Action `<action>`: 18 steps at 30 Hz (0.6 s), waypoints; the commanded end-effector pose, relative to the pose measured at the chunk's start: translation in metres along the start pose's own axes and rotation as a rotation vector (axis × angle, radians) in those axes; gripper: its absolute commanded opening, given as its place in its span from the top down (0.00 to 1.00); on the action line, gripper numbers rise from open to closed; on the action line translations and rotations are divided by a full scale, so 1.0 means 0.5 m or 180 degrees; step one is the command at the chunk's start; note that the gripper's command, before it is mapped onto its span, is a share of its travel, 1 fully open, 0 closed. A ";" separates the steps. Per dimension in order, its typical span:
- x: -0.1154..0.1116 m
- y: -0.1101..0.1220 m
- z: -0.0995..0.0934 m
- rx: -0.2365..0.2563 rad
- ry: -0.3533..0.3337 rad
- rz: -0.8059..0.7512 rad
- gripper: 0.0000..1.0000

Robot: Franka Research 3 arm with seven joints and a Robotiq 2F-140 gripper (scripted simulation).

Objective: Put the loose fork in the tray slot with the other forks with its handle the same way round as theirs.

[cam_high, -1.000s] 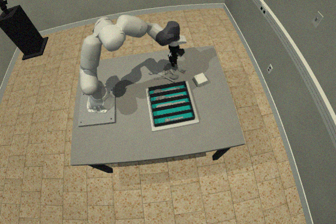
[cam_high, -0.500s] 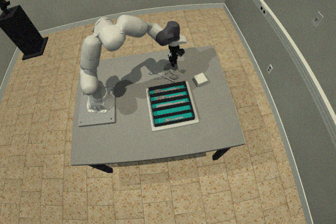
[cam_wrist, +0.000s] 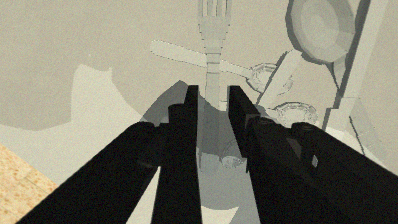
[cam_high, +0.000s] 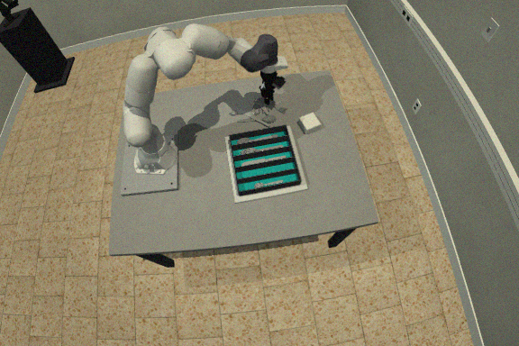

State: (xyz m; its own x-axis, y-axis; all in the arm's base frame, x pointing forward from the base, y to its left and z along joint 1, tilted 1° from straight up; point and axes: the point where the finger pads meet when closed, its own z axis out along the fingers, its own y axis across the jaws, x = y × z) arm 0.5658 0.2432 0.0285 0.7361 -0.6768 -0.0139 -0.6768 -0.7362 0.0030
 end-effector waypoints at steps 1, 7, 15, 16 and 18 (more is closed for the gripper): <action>0.001 -0.003 0.007 0.0013 0.0012 0.0011 0.74; 0.001 -0.003 0.017 0.0013 0.0012 0.0011 0.74; 0.001 -0.003 0.032 0.0013 0.0012 0.0011 0.74; 0.001 -0.003 0.034 0.0013 0.0012 0.0011 0.74; 0.001 -0.003 0.036 0.0013 0.0012 0.0011 0.74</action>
State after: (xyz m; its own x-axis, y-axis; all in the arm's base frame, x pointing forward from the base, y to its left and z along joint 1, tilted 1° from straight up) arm 0.5652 0.2431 0.0114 0.7361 -0.6767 -0.0145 -0.6767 -0.7362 0.0041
